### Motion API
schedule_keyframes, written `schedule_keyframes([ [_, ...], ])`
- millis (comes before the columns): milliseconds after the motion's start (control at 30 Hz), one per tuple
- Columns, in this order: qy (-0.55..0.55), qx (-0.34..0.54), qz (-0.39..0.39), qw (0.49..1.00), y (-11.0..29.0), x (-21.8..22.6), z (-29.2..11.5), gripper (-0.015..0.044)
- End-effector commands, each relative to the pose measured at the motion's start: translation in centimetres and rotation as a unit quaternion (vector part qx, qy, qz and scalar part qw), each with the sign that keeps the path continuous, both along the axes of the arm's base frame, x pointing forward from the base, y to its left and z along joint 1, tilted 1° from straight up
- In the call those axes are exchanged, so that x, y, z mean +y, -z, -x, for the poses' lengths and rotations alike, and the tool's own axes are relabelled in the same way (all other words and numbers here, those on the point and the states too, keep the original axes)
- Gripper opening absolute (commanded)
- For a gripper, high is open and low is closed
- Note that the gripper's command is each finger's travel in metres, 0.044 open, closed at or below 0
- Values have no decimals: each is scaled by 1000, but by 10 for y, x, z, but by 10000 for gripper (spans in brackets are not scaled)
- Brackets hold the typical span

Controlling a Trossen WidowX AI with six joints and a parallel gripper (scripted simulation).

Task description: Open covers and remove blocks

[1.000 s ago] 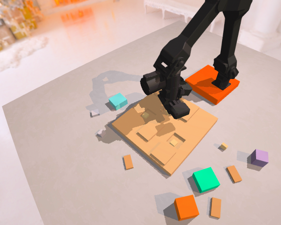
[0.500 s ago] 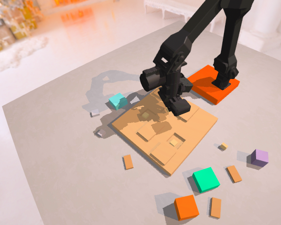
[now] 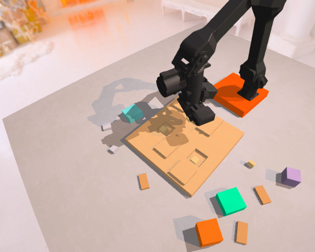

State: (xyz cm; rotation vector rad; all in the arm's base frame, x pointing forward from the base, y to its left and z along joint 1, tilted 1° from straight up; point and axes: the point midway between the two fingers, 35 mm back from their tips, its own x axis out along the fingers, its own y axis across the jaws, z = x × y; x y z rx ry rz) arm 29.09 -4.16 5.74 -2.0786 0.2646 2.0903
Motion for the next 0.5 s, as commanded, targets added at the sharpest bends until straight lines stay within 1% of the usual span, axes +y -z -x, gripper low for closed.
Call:
schedule_keyframes([
  [0,1,-4,2,1000,-7,0,-1,80],
  [467,1,-4,2,1000,-42,0,-2,80],
])
